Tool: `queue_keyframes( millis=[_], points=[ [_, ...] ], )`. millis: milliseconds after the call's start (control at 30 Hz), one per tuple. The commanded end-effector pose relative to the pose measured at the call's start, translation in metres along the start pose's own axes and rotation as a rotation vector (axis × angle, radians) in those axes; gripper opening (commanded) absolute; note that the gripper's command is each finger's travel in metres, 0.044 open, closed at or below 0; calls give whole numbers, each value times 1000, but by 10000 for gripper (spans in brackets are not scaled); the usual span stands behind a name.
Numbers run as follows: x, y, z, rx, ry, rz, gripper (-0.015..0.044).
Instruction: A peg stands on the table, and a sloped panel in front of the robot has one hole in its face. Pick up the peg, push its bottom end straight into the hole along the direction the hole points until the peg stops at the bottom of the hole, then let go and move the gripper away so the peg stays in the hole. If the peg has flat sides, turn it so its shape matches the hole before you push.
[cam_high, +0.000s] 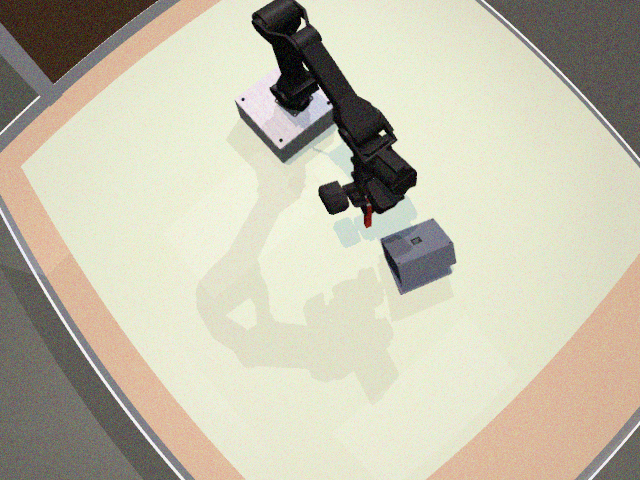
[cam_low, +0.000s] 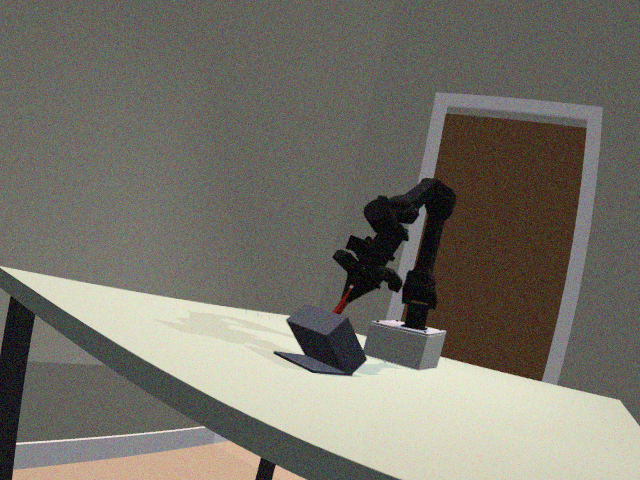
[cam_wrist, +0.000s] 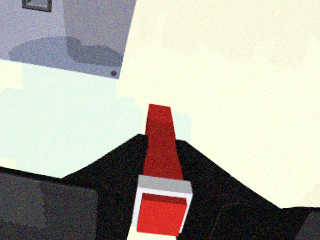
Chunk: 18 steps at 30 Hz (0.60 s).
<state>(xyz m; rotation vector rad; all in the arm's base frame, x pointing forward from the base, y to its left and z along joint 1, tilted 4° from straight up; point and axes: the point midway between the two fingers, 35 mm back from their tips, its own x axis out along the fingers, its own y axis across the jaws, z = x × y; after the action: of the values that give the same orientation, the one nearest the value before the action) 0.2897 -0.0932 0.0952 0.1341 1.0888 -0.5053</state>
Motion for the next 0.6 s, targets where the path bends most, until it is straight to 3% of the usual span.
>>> queue_keyframes(
  millis=[0, 567],
  points=[
    [-1, 4, -1, 4, -20, -3, 0],
    [-8, 22, 1, 14, -104, 7, 0]
  ],
)
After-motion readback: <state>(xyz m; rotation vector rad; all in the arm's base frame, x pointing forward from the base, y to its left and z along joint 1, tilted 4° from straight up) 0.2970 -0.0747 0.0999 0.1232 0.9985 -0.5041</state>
